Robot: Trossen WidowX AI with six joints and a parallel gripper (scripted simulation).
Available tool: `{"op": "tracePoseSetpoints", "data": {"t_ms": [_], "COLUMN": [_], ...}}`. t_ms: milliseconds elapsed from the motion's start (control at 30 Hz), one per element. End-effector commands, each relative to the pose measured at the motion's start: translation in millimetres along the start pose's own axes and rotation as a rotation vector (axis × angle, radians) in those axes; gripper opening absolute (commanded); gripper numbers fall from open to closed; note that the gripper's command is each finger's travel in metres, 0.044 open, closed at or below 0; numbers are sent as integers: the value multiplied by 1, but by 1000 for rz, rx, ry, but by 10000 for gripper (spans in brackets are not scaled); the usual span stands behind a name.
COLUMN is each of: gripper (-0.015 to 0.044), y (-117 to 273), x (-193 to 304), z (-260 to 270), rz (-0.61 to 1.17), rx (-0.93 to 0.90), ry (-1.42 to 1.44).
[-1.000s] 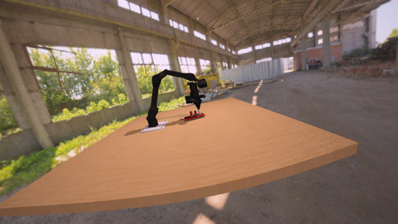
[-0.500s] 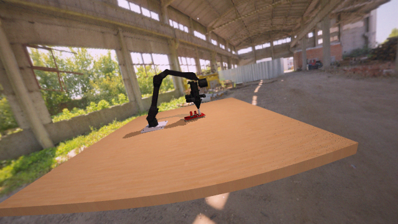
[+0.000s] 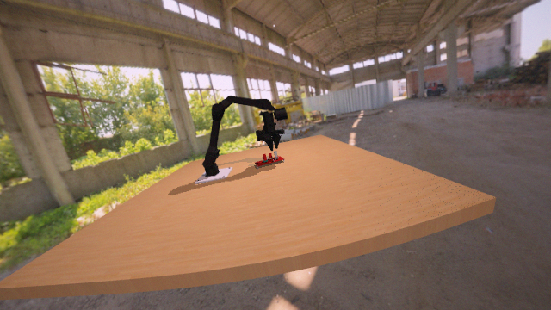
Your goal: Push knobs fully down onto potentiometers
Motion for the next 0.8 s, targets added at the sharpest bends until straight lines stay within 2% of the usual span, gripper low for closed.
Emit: {"op": "tracePoseSetpoints", "data": {"t_ms": [0,167,467,767], "gripper": [315,440,440,440], "y": [6,22,24,22], "x": [-9,-45,-107,-112], "z": [10,51,138,144], "rz": [0,-4,-1,-1], "rx": [1,-2,-5,-6], "ry": [-6,-19,2,3]}}
Point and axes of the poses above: the point midway between the two fingers, 35 mm back from their tips, its own y axis back along the fingers, its own z axis across the jaws, x = y × z, the point moved 9 cm from there along y, back along the fingers, and after that the axes turned 12 degrees about -y, right-handed, at the moved point
